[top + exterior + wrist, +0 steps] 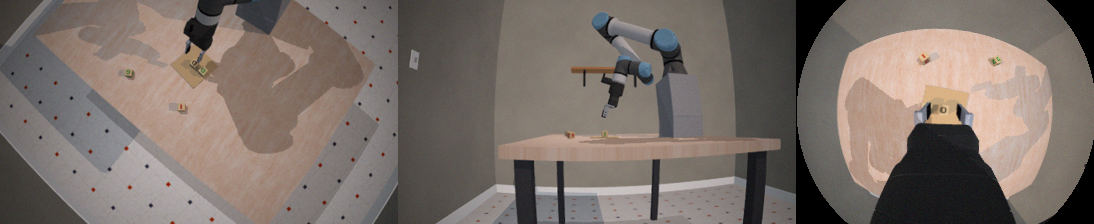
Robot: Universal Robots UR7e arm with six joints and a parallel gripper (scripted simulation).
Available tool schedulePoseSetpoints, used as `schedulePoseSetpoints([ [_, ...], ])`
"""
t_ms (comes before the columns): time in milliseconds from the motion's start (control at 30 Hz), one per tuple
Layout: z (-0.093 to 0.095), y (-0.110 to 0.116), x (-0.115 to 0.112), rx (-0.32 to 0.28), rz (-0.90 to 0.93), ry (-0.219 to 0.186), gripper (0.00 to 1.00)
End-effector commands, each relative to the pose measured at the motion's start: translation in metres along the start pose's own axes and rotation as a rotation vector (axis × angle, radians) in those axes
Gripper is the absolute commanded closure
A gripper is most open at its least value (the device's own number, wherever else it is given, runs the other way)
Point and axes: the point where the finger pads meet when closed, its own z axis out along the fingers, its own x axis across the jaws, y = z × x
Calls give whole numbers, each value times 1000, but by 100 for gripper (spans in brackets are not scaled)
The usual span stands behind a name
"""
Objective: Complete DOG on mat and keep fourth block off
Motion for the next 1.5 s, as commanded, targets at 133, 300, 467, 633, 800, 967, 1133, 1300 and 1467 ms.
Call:
schedulePoseSetpoints([
  [133, 21, -24, 21, 1, 0, 1, 0],
  [300, 44, -61, 55, 1, 0, 0, 0],
  [467, 55, -88, 83, 1, 0, 0, 0],
  [633, 63, -135, 132, 1, 0, 0, 0],
  [800, 60, -170, 171, 1, 0, 1, 0],
  [967, 57, -184, 187, 1, 0, 1, 0],
  [1133, 56, -187, 191, 1, 0, 1, 0],
  [1300, 56, -187, 191, 1, 0, 1, 0],
  [1467, 56, -187, 191, 1, 0, 1, 0],
])
